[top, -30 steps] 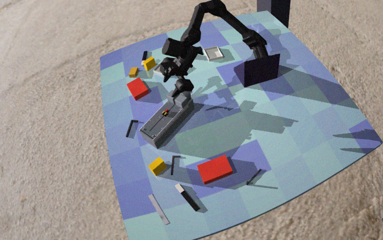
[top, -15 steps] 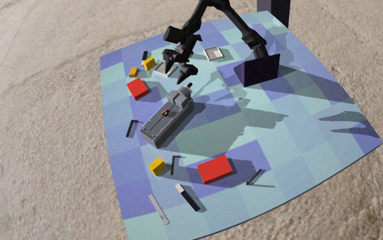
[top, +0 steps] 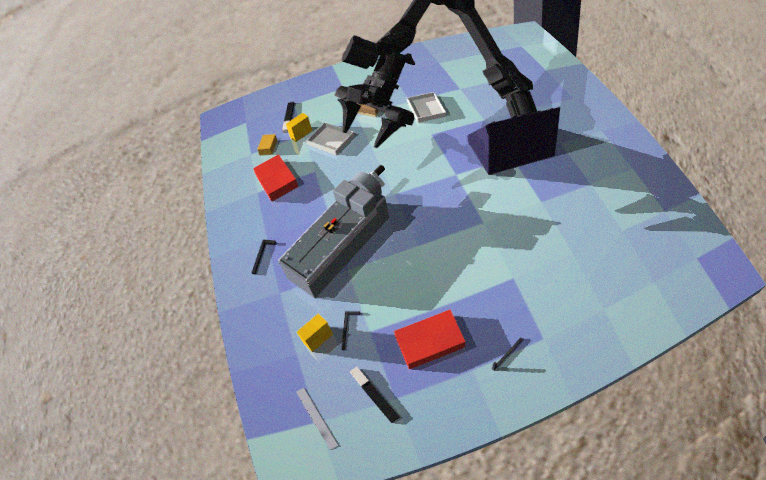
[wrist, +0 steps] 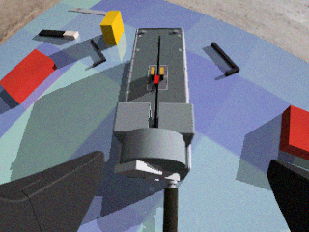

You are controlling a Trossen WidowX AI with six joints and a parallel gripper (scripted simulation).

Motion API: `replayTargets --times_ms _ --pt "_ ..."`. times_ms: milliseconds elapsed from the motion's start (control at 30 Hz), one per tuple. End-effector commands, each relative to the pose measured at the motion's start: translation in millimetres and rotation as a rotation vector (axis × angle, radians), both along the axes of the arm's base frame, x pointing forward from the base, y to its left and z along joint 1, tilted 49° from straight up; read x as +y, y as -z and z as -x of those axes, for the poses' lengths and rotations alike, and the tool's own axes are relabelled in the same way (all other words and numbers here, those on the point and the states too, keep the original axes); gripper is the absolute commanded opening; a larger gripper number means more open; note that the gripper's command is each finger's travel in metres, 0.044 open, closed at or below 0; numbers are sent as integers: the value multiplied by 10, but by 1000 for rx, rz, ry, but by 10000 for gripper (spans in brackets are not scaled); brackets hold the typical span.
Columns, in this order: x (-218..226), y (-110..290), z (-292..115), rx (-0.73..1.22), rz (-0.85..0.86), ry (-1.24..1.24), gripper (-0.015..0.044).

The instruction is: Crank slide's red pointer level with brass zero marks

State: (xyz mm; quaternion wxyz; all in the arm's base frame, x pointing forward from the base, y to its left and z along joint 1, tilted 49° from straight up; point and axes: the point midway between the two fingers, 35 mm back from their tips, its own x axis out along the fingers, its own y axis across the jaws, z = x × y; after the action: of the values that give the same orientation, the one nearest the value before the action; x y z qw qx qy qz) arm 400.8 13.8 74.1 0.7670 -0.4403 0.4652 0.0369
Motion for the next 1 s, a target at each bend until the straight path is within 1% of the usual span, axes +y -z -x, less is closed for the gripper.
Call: replayTargets --times_ms 0,133,567,967 --pt "-8 6 63 16 -6 -30 440" --pt "-78 71 57 17 -7 -30 440" --pt "-678 582 128 16 -3 -33 440" --pt "-801 688 137 17 -2 -33 440"
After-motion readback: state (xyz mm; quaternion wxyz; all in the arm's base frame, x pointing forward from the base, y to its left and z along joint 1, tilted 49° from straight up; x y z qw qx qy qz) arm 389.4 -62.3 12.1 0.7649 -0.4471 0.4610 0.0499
